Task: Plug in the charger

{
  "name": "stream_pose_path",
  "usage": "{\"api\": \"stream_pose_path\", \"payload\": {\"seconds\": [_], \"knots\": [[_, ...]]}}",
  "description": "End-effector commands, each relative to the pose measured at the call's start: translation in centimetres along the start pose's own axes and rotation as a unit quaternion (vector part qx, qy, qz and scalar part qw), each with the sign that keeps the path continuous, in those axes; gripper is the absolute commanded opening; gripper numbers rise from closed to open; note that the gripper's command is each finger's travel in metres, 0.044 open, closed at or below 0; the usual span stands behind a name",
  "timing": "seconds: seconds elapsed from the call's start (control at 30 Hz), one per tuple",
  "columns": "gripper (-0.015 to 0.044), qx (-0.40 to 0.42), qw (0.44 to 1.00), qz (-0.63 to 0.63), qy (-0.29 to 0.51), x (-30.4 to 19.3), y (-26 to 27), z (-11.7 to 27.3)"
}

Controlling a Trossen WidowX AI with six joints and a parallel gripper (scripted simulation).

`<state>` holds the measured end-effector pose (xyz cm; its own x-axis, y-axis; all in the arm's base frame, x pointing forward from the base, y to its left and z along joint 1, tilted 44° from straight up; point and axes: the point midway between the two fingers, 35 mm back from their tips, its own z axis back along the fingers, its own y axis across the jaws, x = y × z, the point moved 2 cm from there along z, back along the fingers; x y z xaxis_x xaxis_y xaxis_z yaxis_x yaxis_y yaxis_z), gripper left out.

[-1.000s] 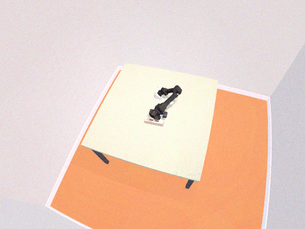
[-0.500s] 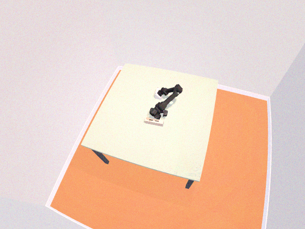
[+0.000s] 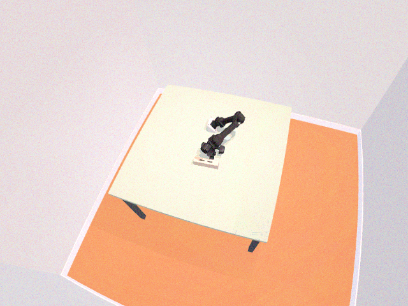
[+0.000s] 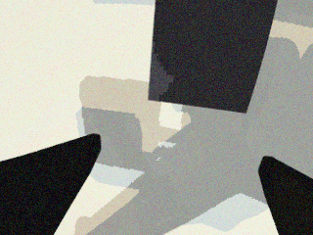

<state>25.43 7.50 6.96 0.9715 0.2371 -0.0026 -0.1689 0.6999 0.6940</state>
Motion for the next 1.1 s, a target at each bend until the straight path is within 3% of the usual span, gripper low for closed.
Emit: {"api": "stream_pose_path", "payload": {"seconds": [0.0, 0.2, 0.63, 1.07], "knots": [[0.0440, -0.002, 1.000, 0.001, 0.001, -0.7, -0.1, -0.1], [0.0440, -0.006, 1.000, -0.006, -0.019, -0.5, -0.1, 0.2], [0.0440, -0.036, 0.920, -0.103, -0.377, -0.4, 0.2, 7.1], [0.0440, -0.036, 0.918, -0.104, -0.381, -0.5, 0.2, 7.2]]}}
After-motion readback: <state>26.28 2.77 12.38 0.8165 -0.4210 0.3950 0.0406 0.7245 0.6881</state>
